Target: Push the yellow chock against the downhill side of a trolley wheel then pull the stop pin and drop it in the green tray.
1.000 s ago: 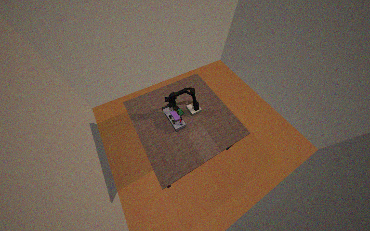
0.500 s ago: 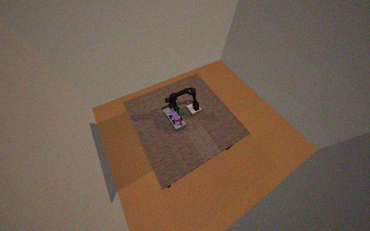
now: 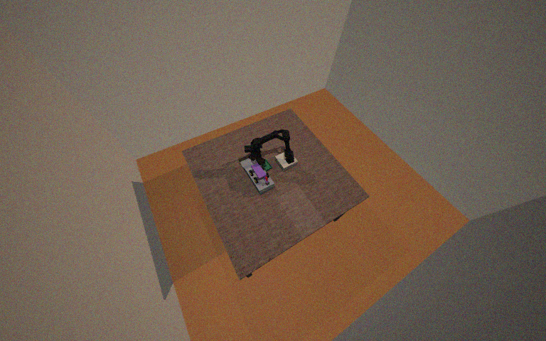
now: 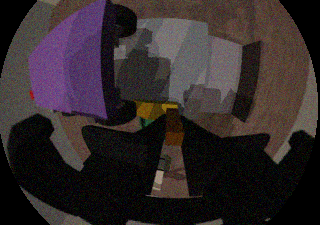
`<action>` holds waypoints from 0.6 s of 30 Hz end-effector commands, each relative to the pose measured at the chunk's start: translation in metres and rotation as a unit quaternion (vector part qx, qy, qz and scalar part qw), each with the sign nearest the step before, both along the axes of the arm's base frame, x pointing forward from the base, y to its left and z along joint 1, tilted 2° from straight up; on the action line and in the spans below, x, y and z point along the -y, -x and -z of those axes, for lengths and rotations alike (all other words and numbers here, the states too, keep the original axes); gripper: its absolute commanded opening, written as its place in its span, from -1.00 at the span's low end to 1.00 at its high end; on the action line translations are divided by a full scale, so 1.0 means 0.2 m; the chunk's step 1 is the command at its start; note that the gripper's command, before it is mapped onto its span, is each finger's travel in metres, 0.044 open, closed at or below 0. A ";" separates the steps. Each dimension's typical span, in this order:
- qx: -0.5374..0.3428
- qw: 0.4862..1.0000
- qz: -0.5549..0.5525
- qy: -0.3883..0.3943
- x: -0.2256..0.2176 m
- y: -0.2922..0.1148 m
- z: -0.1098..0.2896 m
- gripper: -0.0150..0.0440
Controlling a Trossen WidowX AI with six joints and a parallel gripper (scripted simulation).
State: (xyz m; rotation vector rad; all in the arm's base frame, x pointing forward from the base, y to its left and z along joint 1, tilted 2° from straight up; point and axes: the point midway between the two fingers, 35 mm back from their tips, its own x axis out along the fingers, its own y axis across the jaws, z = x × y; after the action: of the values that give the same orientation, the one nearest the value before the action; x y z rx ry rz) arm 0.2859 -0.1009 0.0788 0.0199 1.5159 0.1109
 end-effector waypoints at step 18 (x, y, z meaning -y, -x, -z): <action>0.000 1.000 0.000 0.000 0.00 0.00 0.00 0.15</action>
State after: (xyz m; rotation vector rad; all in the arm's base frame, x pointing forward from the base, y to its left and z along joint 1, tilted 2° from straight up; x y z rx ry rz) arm 0.2861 -0.1013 0.0788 0.0203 1.5159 0.1098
